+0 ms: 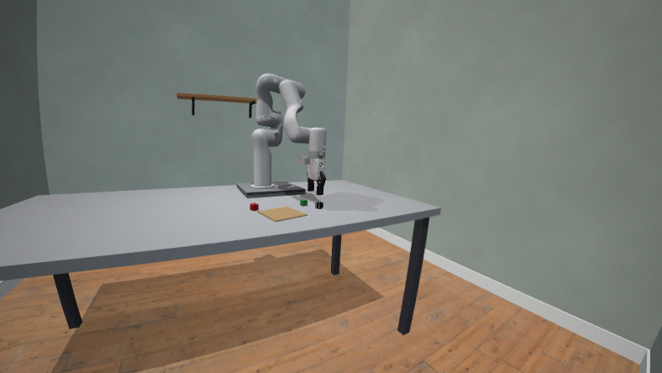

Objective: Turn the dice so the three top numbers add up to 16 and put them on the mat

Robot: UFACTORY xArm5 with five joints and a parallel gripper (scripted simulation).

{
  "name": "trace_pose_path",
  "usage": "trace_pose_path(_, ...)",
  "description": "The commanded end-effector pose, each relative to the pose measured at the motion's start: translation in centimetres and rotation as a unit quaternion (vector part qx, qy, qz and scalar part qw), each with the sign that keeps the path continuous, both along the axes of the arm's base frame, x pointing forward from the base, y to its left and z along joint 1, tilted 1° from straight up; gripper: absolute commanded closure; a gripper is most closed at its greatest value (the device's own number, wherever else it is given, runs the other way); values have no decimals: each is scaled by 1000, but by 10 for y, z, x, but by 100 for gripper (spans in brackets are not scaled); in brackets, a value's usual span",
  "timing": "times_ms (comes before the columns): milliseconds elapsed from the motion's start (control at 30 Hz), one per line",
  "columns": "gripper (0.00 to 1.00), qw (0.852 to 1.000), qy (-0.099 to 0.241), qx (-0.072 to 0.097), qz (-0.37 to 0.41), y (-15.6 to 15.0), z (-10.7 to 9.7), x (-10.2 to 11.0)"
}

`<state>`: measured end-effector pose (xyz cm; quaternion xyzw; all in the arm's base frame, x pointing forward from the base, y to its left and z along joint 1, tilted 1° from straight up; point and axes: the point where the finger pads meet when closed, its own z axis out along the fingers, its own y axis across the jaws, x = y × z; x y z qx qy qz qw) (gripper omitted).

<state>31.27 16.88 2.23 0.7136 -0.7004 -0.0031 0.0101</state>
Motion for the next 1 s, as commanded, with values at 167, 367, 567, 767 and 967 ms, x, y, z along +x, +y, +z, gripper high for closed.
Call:
trace_pose_path(167, 0, 1000, -1, 1, 0, 23, 0, 34)
trace_pose_path(367, 0, 1000, -1, 1, 0, 38, 0, 57)
trace_pose_path(567, 0, 1000, -1, 1, 0, 41, -1, 61)
trace_pose_path(767, 0, 1000, -1, 1, 0, 41, -1, 61)
trace_pose_path(967, 0, 1000, -1, 1, 0, 41, -1, 61)
